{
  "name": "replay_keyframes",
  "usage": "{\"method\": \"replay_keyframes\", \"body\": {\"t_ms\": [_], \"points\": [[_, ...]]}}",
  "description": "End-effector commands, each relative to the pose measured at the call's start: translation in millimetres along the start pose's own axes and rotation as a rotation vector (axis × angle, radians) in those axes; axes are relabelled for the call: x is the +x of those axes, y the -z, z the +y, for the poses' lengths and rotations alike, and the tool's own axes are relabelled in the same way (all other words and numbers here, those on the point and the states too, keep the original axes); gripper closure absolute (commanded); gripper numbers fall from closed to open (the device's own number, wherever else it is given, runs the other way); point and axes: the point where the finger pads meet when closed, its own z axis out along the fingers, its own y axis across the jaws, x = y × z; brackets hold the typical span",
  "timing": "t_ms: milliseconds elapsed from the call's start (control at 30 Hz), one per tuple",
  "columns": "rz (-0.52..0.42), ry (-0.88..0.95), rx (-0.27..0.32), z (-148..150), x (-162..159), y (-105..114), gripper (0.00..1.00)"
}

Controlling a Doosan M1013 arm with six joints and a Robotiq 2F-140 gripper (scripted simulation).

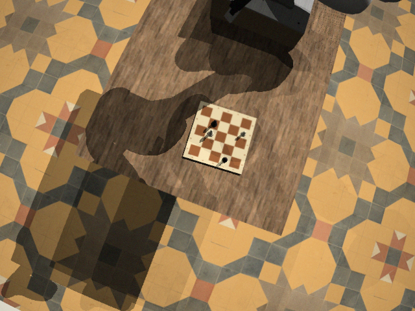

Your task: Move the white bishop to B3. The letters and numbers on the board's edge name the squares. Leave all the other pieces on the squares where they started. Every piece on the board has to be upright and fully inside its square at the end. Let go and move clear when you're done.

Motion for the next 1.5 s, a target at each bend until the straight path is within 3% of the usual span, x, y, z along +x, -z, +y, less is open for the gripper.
{"method": "replay_keyframes", "body": {"t_ms": [0,600,800,967,1100,1167,1467], "points": [[0.0,0.0,0.0,0.0,0.0,0.0,0.0],[0.001,0.0,-0.001,-0.4,-0.2,-0.1,0.0],[0.045,0.022,-0.021,-21.6,-12.7,-3.3,0.0],[0.16,0.076,-0.053,-71.7,-53.2,-18.0,0.0],[0.192,0.091,-0.057,-84.2,-66.4,-23.5,0.0],[0.261,0.123,-0.06,-109.8,-98.2,-37.8,0.0],[0.414,0.197,-0.036,-154.2,-180.7,-80.3,0.0]]}}
